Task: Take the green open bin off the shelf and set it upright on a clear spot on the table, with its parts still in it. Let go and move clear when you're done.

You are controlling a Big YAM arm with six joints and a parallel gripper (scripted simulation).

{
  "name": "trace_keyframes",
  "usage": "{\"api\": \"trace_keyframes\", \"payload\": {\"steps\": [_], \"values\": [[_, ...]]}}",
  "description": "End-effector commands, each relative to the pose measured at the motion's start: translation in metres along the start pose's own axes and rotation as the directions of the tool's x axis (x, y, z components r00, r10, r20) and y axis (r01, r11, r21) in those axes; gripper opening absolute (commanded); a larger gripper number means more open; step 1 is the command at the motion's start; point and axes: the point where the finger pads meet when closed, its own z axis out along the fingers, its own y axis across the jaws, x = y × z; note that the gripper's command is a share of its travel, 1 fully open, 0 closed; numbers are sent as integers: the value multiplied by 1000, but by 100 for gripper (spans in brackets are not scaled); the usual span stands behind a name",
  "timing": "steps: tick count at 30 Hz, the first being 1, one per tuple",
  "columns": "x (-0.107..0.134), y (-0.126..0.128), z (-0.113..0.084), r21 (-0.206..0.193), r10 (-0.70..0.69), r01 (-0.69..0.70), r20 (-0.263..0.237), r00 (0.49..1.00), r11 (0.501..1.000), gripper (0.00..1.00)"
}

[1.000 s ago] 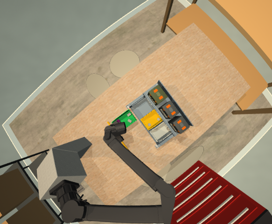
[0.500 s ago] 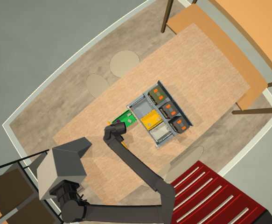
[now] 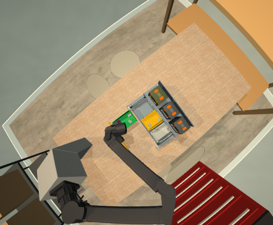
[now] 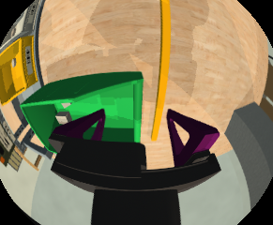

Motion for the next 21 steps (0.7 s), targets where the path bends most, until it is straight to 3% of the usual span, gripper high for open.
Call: {"api": "trace_keyframes", "payload": {"steps": [1,10,21], "values": [[1,-9,2,12,-16,16,-3,1000,1000,90],[1,-9,1,12,-16,16,-4,1000,1000,90],[2,-4,-16,-5,-19,19,-8,1000,1000,90]]}}
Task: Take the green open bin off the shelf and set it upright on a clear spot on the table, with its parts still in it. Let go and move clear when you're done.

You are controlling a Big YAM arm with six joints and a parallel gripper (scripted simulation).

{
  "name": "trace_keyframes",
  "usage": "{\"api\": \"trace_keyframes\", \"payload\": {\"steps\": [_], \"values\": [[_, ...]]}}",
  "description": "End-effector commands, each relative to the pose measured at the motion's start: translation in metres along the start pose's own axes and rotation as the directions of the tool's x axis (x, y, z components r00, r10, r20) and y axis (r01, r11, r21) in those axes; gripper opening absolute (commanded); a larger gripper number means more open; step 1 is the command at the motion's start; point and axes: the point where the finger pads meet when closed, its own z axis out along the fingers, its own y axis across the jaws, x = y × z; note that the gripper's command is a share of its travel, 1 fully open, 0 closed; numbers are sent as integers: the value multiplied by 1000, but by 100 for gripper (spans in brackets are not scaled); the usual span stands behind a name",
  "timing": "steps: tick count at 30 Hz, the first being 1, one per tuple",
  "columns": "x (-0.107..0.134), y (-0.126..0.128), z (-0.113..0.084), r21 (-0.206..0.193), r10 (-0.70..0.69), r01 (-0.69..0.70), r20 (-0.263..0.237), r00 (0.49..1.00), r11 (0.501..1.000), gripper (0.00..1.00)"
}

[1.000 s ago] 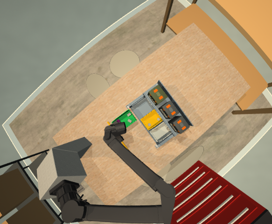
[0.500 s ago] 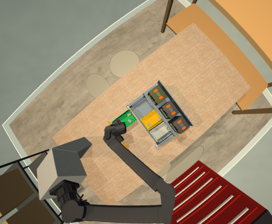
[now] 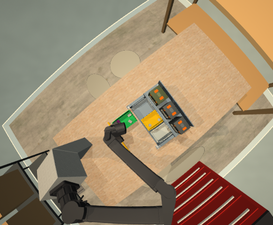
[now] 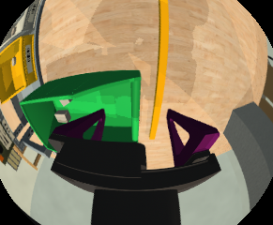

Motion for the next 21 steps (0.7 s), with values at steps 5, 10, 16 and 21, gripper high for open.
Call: {"api": "trace_keyframes", "payload": {"steps": [5,10,16,21], "values": [[0,-1,-21,-9,-10,10,-6,1000,1000,90],[0,-1,-32,-10,-9,9,-5,1000,1000,90],[0,1,-41,-13,-5,5,-3,1000,1000,90],[0,-1,-54,-12,-7,7,-3,1000,1000,90]]}}
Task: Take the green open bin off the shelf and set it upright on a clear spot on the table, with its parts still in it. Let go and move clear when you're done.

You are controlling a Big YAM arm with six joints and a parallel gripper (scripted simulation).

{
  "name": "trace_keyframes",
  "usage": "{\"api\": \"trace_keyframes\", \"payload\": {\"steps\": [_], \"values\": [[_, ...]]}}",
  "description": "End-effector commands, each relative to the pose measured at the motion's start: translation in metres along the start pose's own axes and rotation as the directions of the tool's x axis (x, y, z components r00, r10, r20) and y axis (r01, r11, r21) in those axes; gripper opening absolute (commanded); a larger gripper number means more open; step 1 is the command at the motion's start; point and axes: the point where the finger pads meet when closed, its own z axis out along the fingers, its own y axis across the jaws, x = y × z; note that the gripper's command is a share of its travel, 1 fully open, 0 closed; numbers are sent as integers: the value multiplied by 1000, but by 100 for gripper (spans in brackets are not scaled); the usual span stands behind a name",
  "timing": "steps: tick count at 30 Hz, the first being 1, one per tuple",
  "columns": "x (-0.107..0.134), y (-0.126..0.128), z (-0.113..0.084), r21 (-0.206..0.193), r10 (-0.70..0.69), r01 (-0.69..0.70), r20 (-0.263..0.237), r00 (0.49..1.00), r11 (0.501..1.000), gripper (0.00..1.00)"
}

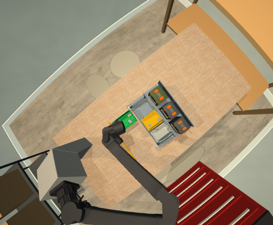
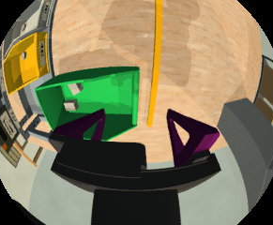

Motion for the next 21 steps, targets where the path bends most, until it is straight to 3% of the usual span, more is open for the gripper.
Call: {"api": "trace_keyframes", "payload": {"steps": [1,21], "values": [[0,0,-19,-10,8,-8,-6,1000,1000,90],[0,4,-46,-15,15,-15,-6,1000,1000,90]]}}
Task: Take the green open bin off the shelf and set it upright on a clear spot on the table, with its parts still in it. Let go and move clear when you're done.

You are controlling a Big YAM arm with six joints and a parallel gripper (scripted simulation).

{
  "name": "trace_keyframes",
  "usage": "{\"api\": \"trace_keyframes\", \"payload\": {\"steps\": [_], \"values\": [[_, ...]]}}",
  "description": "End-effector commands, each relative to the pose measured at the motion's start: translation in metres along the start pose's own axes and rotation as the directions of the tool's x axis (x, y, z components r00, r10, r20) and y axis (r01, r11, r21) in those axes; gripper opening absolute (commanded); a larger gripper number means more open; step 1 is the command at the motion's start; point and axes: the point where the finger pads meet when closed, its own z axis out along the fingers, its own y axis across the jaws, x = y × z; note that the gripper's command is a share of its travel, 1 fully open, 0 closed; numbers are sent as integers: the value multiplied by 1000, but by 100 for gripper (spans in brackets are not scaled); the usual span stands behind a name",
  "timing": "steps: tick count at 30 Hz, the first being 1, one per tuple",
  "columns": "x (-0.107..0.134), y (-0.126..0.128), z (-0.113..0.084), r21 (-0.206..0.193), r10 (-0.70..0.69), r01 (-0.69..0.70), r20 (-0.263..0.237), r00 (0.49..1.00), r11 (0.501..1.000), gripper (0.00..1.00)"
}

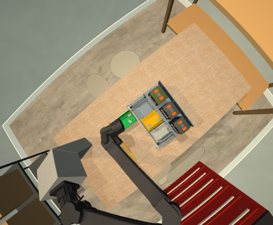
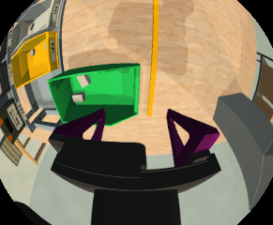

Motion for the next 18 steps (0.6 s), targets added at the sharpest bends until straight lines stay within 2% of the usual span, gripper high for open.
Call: {"api": "trace_keyframes", "payload": {"steps": [1,12,13,18], "values": [[-1,1,-12,-11,9,-9,-3,1000,1000,90],[-2,2,-12,-10,17,-17,-2,1000,1000,90],[-2,2,-12,-10,17,-17,-2,1000,1000,0],[-2,2,-12,-10,17,-17,-2,1000,1000,0]]}}
